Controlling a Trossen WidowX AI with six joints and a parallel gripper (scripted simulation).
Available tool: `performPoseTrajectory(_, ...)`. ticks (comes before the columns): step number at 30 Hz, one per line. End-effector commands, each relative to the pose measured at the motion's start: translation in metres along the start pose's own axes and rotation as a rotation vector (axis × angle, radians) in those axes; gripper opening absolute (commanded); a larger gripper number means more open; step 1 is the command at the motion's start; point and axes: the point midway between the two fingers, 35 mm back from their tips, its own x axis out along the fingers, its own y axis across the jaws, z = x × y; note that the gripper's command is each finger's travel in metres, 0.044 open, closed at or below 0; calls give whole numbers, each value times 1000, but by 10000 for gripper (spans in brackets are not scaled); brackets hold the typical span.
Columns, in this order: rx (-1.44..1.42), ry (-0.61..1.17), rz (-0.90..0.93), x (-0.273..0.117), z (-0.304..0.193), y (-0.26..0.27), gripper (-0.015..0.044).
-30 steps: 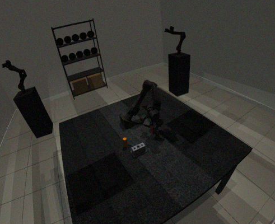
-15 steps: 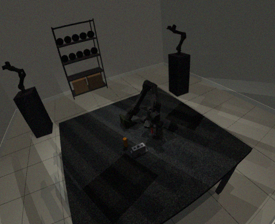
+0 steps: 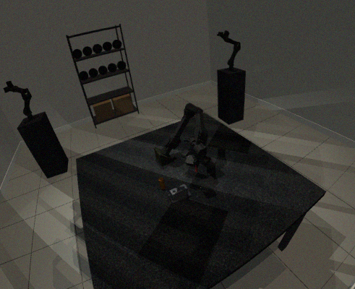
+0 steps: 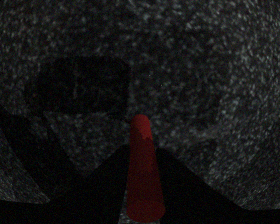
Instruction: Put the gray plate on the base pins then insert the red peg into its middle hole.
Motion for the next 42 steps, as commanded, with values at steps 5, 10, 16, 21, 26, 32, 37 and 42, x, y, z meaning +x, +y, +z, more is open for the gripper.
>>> performPoseTrajectory(5, 3, 2, 4, 0, 0, 1, 0)
performPoseTrajectory(10, 4, -1, 3, -10, 1, 2, 0)
performPoseTrajectory(16, 5, -6, 1, -29, 4, 4, 0)
performPoseTrajectory(21, 5, -8, -1, -45, 5, 5, 0)
performPoseTrajectory(26, 5, -8, -1, -61, 6, 5, 0)
performPoseTrajectory(32, 5, -6, -1, -80, 6, 6, 0)
performPoseTrajectory(37, 10, -2, -2, -73, 14, 9, 0)
performPoseTrajectory(42, 9, -4, -2, -75, 27, 15, 0)
